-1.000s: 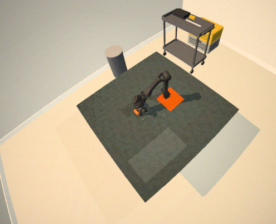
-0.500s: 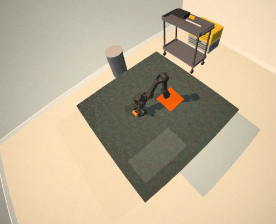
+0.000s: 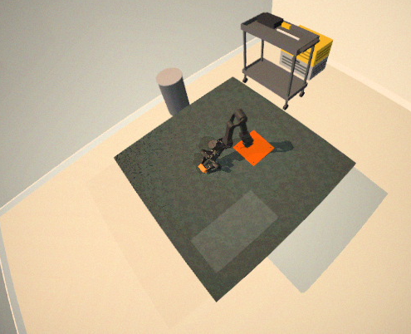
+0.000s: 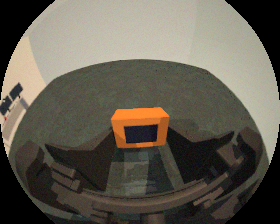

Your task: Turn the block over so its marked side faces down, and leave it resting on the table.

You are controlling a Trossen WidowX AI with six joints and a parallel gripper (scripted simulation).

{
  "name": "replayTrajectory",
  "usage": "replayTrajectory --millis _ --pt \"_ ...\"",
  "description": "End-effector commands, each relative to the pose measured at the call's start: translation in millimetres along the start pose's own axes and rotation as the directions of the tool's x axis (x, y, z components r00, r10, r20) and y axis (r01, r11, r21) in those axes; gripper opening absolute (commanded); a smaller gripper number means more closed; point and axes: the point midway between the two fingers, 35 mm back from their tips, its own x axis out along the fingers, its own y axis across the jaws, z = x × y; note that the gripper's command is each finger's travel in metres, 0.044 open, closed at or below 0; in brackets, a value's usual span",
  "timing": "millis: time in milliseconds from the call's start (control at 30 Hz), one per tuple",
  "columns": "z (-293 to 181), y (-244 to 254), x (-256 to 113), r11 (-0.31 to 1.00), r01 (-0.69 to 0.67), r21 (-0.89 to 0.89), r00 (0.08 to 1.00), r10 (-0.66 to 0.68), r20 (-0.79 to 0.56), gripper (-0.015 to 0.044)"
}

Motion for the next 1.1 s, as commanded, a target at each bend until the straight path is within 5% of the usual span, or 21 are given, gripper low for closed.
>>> replayTrajectory --millis 0,700,1067 --pt "-4.3 3.1 -7.4 1.0 -0.007 0.005 0.999 0.007 0.045 0.0" --pt "-1.4 3.9 -12.3 1.0 -0.008 0.004 0.996 0.007 0.089 0.0" --pt "-1.4 3.9 -12.3 1.0 -0.008 0.004 0.996 0.007 0.089 0.0289"
